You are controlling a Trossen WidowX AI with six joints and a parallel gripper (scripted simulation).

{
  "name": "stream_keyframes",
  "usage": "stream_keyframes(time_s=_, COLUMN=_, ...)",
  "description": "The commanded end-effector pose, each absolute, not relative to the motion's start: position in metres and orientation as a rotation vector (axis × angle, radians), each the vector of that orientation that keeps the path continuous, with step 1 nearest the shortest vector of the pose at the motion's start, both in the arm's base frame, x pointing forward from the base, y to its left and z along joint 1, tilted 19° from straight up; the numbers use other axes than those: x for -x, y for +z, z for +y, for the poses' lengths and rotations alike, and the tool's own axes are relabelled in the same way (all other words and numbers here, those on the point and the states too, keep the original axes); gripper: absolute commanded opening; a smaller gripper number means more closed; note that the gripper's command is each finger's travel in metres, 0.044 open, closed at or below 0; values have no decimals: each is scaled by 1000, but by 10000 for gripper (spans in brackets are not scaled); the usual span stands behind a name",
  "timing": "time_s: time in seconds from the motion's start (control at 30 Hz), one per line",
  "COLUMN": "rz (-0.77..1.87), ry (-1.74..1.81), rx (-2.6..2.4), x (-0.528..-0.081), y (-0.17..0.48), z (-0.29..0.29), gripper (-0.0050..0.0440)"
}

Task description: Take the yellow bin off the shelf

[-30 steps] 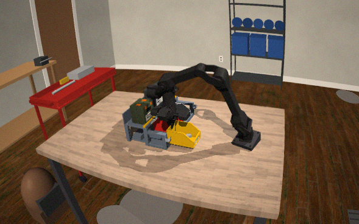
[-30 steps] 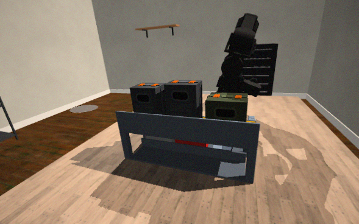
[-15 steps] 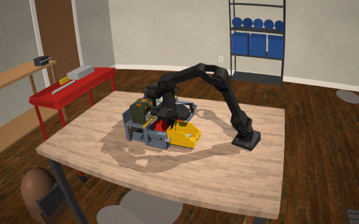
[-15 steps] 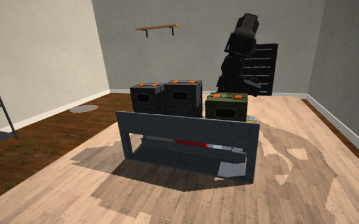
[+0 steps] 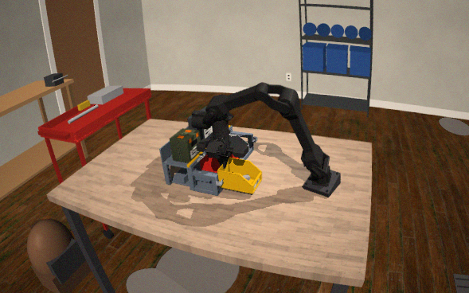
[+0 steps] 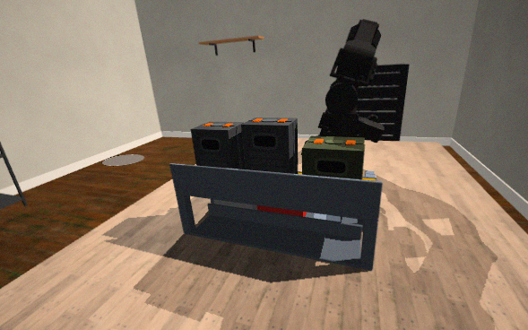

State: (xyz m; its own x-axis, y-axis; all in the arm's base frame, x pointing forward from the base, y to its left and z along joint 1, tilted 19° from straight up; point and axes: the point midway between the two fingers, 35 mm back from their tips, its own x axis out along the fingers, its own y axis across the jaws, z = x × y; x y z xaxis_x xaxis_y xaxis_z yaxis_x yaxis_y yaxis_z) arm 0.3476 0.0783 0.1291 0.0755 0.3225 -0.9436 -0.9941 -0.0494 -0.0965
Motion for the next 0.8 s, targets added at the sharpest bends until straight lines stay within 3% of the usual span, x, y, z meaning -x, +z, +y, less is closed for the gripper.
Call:
stream_keyframes(time_s=0.0, rz=854, ry=1313, rx=1063, x=-349, y=137, z=78, gripper=0)
stream_keyframes(time_s=0.77, rz=860, ry=1313, rx=1061, x=-348, y=143, z=76, gripper=0)
